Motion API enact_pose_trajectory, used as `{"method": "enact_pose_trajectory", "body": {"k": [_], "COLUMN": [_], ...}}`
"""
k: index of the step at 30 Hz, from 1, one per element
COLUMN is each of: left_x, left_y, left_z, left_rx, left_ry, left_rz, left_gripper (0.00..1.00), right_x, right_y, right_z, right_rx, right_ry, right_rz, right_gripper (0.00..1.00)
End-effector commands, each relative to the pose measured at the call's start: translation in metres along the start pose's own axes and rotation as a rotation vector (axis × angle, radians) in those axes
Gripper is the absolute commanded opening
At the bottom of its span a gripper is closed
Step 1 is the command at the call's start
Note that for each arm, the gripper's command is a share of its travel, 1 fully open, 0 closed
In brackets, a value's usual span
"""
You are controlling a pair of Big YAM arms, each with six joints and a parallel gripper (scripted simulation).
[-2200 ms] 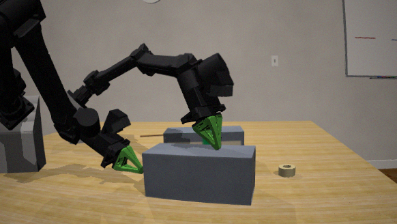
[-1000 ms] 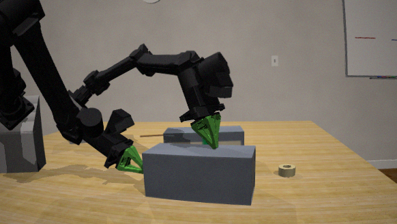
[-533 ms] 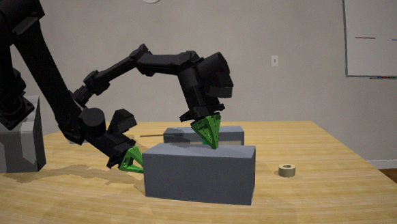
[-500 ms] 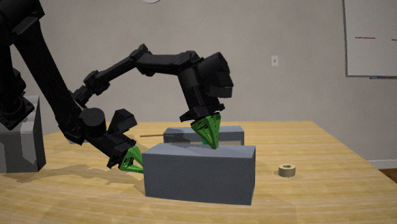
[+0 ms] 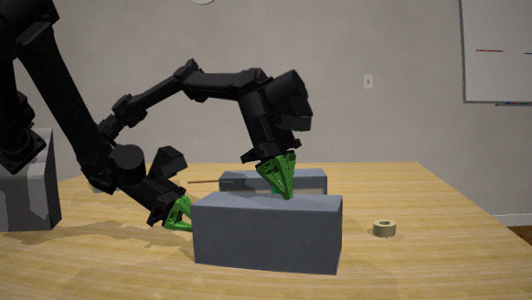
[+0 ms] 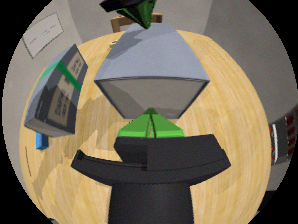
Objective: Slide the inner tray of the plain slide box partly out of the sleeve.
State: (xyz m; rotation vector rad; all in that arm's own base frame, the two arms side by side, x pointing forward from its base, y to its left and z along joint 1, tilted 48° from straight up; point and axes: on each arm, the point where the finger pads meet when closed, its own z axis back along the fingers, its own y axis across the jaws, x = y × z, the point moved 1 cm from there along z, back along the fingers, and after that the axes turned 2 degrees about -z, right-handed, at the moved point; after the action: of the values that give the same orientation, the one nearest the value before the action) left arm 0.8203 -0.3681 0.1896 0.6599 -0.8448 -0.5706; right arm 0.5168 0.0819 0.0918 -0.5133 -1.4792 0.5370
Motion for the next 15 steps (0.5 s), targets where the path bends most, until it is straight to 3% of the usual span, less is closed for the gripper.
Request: {"method": "enact_pose_trajectory", "body": {"k": [1, 15], "left_x": [-0.042, -0.042], "left_y": [-0.005, -0.005], "left_z": [-0.051, -0.051], "left_rx": [0.013, 0.013], "left_ry": [0.098, 0.098], "left_rz": [-0.028, -0.028], "left_gripper": [0.0, 0.0], "right_x": [0.015, 0.025], "right_y": [0.0, 0.0], "right_z": [-0.002, -0.015], "right_rx": [0.002, 0.004], "right_ry": [-0.02, -0.026], "right_rz": [-0.007, -0.009], "right_gripper": [0.0, 0.0]}}
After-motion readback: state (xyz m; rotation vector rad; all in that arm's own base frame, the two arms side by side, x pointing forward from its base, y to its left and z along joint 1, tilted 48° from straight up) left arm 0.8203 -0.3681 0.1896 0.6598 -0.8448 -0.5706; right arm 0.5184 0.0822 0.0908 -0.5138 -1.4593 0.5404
